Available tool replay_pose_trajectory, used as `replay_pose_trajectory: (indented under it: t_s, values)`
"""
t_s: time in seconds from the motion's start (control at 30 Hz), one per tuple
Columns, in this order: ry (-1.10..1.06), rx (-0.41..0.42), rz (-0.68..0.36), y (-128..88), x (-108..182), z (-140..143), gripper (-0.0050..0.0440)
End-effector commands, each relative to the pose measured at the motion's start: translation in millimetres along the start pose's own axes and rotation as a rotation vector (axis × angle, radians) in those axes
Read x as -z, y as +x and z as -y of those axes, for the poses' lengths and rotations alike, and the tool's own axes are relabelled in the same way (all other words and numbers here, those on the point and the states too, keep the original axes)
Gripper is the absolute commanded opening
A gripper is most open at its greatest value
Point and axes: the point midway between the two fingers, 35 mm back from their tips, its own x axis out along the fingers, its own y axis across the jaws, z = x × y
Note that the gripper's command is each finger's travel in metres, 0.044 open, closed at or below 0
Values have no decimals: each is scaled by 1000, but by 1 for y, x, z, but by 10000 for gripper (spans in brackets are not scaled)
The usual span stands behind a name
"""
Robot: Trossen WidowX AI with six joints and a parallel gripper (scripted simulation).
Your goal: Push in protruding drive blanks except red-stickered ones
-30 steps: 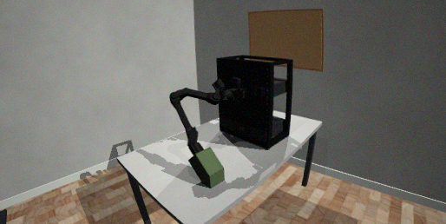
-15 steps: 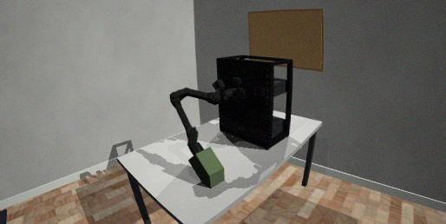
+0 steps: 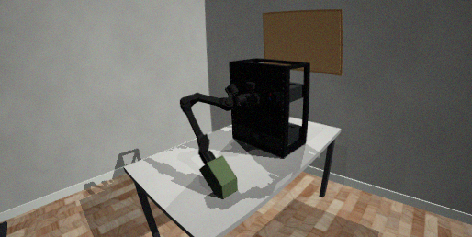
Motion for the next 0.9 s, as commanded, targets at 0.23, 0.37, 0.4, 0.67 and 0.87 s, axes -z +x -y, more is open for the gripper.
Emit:
replay_pose_trajectory:
  t_s: [0.23,0.37,0.4,0.67,0.87]
  values:
    - [-7,-25,-19,3,10,-10,0]
    - [-7,-25,-19,3,10,-10,0]
    - [-7,-25,-19,3,10,-10,0]
    - [-7,-25,-19,7,10,-10,0]
    - [-7,-25,-19,8,11,-10,0]
